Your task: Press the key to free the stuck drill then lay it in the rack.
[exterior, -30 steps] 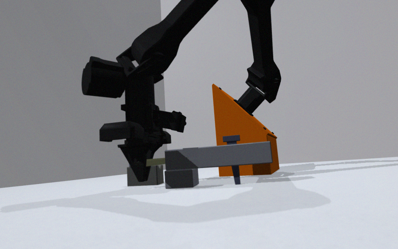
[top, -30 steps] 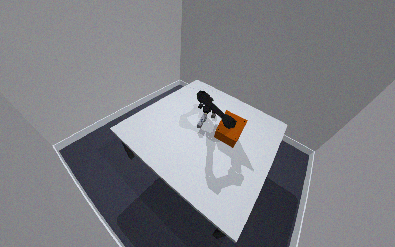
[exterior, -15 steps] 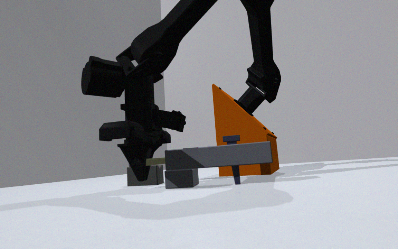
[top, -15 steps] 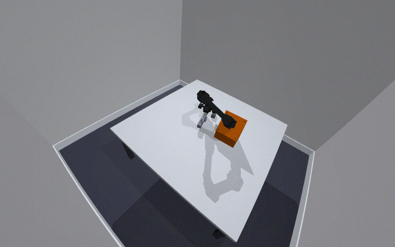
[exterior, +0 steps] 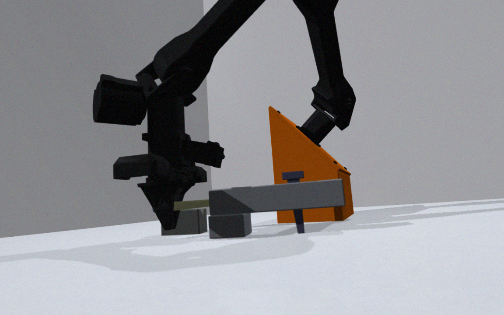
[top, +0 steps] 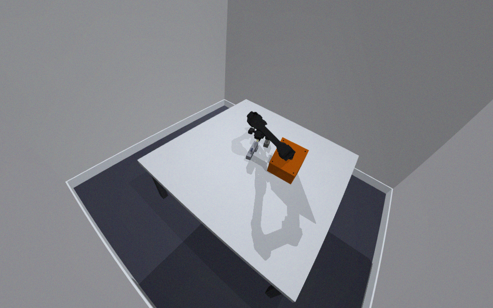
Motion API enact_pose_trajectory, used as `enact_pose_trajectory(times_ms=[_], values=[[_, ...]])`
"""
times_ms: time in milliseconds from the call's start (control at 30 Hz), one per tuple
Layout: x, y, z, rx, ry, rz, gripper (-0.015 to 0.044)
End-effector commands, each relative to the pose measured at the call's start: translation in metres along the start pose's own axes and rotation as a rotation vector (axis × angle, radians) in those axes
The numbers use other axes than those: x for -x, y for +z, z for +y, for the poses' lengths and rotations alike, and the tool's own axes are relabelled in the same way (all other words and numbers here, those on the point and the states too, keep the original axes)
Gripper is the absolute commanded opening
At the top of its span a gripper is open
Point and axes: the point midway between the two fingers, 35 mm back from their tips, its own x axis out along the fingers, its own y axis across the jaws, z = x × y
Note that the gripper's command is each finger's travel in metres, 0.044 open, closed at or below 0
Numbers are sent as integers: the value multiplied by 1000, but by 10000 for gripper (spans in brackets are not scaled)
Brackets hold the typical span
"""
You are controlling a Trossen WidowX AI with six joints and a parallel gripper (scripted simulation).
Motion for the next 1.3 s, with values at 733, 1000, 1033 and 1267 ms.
enact_pose_trajectory(times_ms=[733,1000,1033,1267], values=[[3,-37,-1,6,-1,8,0],[3,-50,-1,6,-2,8,0],[3,-52,-1,6,-2,9,0],[7,-48,-1,6,-1,9,0]])
